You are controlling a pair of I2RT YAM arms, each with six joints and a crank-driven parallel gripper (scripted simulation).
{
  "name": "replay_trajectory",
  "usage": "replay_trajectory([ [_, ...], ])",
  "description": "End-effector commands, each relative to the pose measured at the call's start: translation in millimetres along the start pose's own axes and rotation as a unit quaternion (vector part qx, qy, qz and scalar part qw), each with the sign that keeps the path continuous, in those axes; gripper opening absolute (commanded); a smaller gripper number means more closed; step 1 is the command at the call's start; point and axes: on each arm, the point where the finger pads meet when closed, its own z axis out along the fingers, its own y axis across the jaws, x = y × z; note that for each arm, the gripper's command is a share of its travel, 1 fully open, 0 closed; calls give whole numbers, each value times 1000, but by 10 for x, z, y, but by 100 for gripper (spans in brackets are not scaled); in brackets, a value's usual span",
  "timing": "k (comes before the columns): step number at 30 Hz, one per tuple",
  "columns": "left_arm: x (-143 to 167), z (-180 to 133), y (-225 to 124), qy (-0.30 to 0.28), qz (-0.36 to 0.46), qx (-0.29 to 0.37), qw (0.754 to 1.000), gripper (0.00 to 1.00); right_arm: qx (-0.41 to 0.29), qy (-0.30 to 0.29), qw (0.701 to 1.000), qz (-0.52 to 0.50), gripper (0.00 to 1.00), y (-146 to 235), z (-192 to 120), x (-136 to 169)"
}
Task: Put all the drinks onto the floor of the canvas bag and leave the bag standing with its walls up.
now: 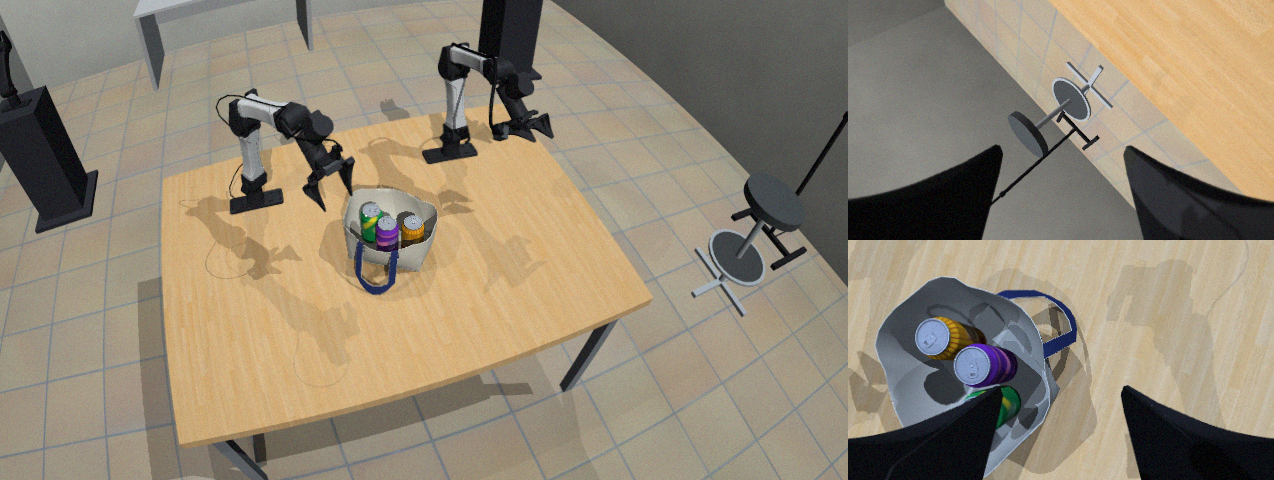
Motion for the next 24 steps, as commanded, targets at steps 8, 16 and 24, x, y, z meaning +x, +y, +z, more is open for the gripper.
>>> replay_trajectory([
  [8,-549,-221,521,-103,-203,-193,954,91,2,-179,984,20,91,-584,-306,-642],
  [16,-1067,-554,753,-231,-317,-246,886,91,55,-266,962,22,91,-1256,-650,-739],
  [24,-1509,-885,833,-359,-403,-251,804,91,98,-328,940,13,91,-1687,-972,-724],
])
